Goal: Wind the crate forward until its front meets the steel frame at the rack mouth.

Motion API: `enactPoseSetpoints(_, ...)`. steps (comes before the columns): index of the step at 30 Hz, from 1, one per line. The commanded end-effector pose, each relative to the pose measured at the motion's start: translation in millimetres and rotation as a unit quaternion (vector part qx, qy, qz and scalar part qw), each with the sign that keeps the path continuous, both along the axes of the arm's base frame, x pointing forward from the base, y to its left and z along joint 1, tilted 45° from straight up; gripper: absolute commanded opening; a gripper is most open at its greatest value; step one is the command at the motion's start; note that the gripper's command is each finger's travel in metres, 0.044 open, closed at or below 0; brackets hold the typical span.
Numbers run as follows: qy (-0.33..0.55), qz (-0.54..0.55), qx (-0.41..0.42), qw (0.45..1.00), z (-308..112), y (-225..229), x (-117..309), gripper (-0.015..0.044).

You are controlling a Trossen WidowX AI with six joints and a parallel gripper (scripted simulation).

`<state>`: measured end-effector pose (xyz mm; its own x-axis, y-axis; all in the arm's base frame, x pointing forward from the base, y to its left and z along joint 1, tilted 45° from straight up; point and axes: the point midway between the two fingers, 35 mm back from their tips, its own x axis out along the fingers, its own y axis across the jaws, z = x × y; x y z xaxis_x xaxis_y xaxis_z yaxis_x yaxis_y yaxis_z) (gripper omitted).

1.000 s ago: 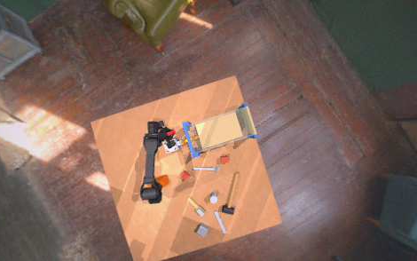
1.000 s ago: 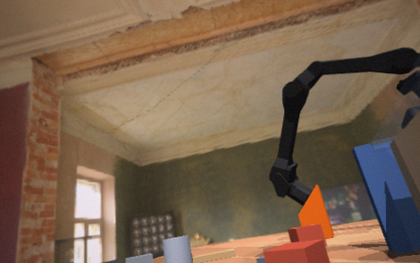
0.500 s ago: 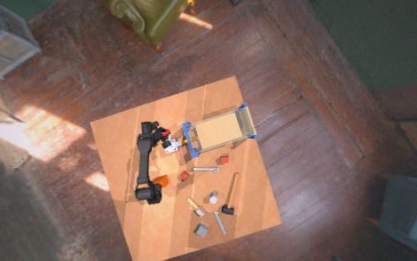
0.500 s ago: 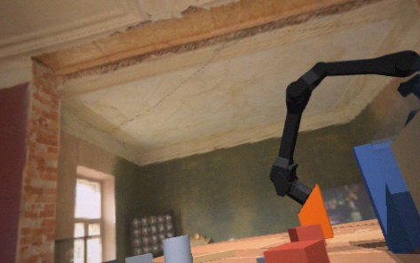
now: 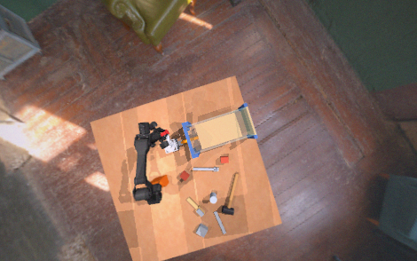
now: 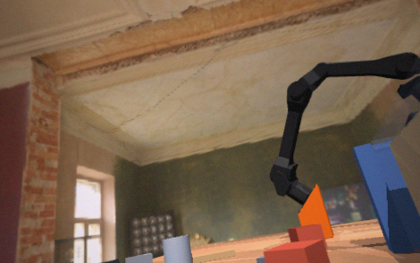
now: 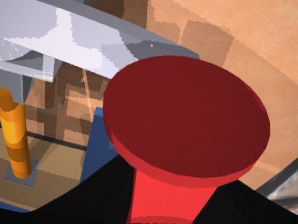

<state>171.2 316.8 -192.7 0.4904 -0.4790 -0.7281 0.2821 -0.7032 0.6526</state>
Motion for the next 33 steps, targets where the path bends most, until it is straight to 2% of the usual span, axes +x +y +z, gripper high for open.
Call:
enactPoseSetpoints(1, 0.023, 0.005, -0.012, 1.0, -5, -5, -26, 0.0)
enactPoseSetpoints(33, 0.025, 0.005, -0.012, 1.0, 3, -19, -65, 0.0)
